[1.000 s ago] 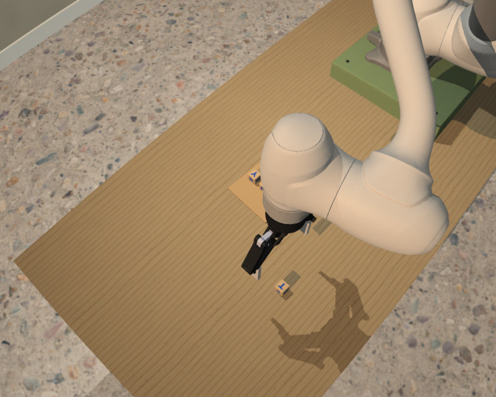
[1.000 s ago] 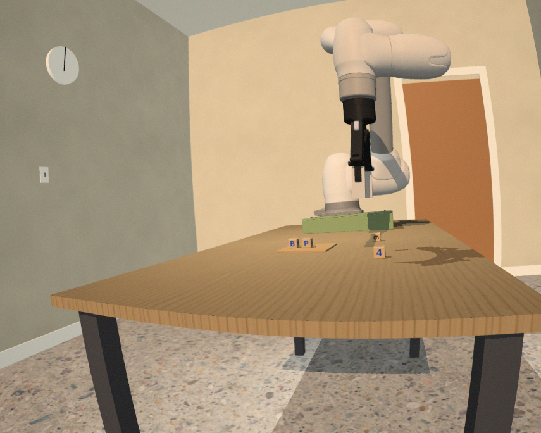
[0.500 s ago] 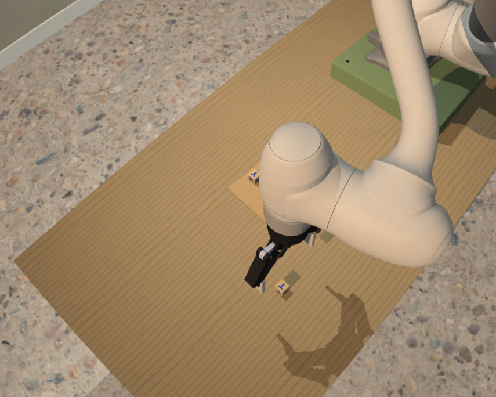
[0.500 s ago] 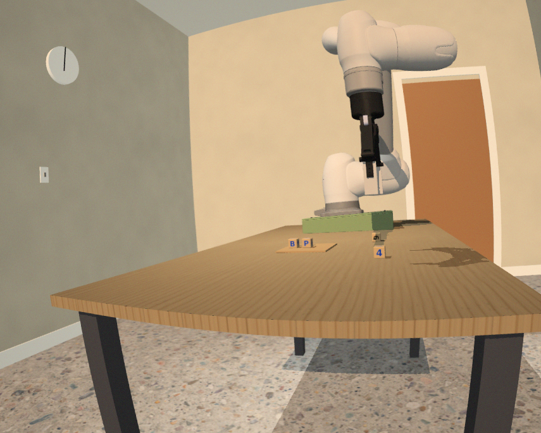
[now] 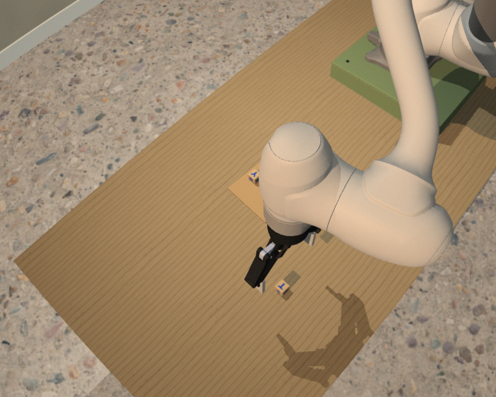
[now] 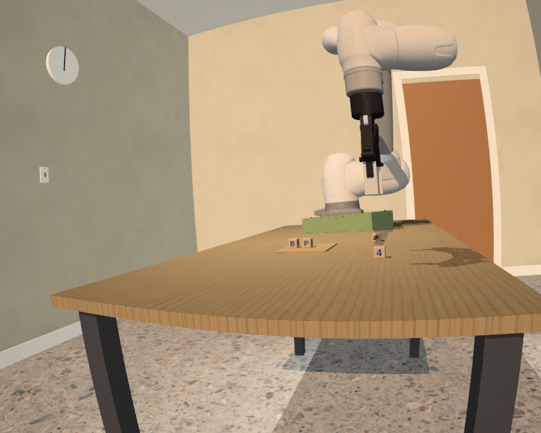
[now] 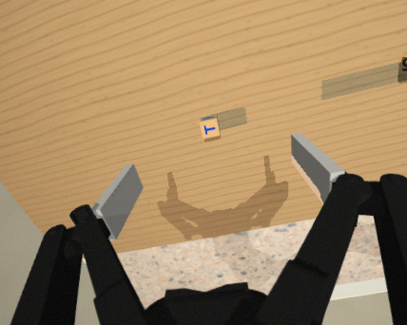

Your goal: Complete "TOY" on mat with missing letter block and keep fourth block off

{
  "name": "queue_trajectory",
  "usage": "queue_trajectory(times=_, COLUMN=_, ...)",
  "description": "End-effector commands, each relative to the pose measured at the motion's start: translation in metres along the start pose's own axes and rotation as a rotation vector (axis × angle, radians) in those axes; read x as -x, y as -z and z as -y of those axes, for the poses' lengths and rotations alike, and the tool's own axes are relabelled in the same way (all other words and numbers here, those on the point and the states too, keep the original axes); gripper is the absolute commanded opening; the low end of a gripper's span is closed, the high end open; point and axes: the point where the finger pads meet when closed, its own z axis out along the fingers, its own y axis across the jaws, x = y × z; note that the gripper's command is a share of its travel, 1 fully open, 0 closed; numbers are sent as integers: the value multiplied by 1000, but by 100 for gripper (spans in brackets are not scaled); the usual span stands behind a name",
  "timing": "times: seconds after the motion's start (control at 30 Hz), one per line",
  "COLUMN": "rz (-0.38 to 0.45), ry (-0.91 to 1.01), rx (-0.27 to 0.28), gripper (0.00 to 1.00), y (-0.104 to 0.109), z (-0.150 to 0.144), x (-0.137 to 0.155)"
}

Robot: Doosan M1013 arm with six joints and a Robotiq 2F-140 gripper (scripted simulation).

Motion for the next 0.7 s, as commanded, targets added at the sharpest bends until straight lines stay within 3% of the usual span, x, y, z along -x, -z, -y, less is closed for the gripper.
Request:
queue_trajectory(times=0.0, rz=3, ry=5, rx=-4, gripper=100, y=3, z=3, x=5)
queue_trajectory(times=0.67, rz=3, ry=5, rx=-4, gripper=100, y=0, z=3, x=5)
